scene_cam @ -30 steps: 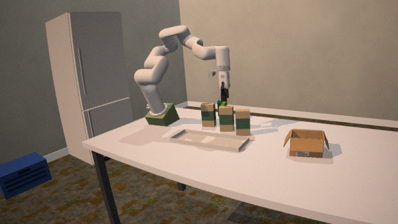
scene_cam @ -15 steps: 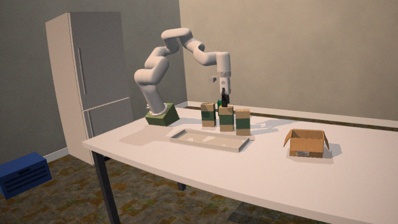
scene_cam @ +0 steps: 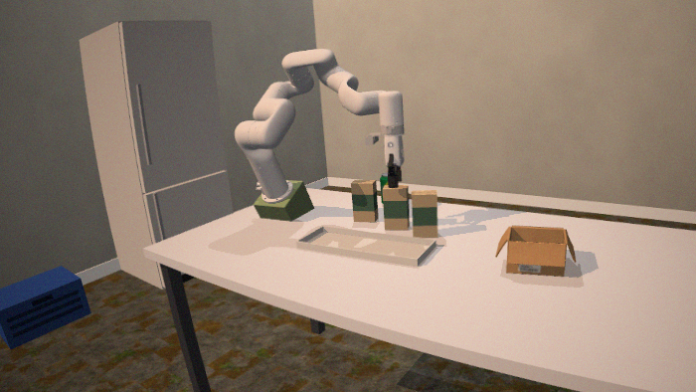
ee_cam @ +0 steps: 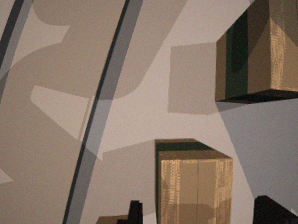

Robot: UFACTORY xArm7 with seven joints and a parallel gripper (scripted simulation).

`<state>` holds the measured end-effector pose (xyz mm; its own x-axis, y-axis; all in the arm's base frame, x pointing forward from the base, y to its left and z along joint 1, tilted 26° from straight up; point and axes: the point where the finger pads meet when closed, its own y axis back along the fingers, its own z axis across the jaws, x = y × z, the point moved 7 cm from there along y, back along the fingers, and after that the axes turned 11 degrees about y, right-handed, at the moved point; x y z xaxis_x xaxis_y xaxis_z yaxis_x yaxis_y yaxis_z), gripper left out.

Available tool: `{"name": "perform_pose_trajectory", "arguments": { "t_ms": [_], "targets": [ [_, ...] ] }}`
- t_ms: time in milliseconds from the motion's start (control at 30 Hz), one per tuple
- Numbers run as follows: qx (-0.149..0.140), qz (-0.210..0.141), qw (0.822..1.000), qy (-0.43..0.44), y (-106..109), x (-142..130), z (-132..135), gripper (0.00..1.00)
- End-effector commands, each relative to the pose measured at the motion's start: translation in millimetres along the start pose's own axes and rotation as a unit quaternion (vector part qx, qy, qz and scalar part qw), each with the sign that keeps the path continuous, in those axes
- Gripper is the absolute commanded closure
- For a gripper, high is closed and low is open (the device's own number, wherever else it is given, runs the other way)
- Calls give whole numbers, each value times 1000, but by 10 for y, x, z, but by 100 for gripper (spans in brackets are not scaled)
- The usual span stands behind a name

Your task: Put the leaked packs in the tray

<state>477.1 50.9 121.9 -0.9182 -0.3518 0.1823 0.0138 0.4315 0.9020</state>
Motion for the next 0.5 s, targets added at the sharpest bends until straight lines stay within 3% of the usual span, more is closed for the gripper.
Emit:
{"name": "perform_pose_trajectory", "arguments": {
  "t_ms": [0,467],
  "targets": [
    [0,-2,1000,0,18,-11,-4,16],
    [0,-2,1000,0,4,-11,-4,16]
  ]
}}
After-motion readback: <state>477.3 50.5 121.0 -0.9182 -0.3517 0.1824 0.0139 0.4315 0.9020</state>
